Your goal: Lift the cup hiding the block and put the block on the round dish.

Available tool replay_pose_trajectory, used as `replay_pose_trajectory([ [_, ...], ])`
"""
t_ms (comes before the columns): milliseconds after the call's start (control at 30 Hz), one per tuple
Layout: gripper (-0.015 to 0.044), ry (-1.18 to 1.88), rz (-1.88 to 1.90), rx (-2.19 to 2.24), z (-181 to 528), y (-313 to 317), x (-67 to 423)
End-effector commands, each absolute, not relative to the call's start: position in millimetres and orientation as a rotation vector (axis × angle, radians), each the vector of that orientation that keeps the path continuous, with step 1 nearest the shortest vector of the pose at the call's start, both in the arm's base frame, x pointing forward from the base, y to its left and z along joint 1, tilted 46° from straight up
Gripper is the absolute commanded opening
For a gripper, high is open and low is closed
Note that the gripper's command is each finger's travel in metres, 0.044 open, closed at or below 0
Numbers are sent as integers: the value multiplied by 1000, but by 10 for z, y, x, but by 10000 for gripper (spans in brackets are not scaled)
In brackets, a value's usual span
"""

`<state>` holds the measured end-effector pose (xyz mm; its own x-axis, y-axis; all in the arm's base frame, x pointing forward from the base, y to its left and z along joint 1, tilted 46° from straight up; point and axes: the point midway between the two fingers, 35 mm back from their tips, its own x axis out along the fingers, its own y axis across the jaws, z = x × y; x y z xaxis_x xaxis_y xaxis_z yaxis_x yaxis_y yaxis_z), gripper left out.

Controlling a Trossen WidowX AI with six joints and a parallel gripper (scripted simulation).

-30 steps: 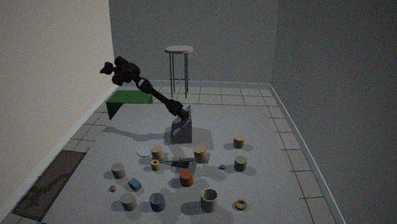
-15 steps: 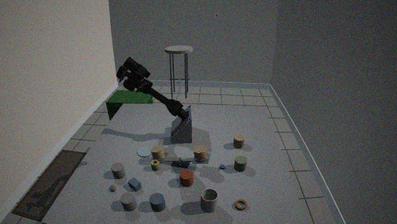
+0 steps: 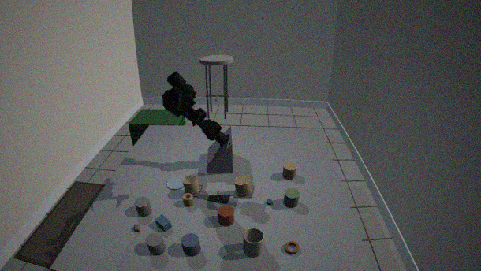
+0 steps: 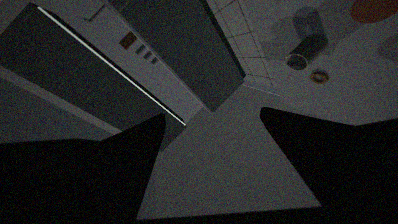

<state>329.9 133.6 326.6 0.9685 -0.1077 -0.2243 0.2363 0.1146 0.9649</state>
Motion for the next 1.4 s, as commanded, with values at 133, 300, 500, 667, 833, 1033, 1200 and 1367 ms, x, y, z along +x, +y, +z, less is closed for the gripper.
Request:
replay_pose_trajectory([
  [133, 440, 227, -357, 1221, 2699, 1446, 3238],
  [300, 440, 297, -409, 1077, 2375, 1484, 3152],
  [500, 440, 373, -460, 896, 2021, 1495, 3021],
  [667, 440, 428, -494, 740, 1759, 1476, 2894],
  [833, 440, 477, -521, 579, 1530, 1434, 2758],
  [1033, 440, 527, -543, 380, 1299, 1359, 2589],
  [1200, 440, 561, -555, 212, 1144, 1279, 2450],
  [1367, 440, 588, -561, 40, 1023, 1189, 2316],
])
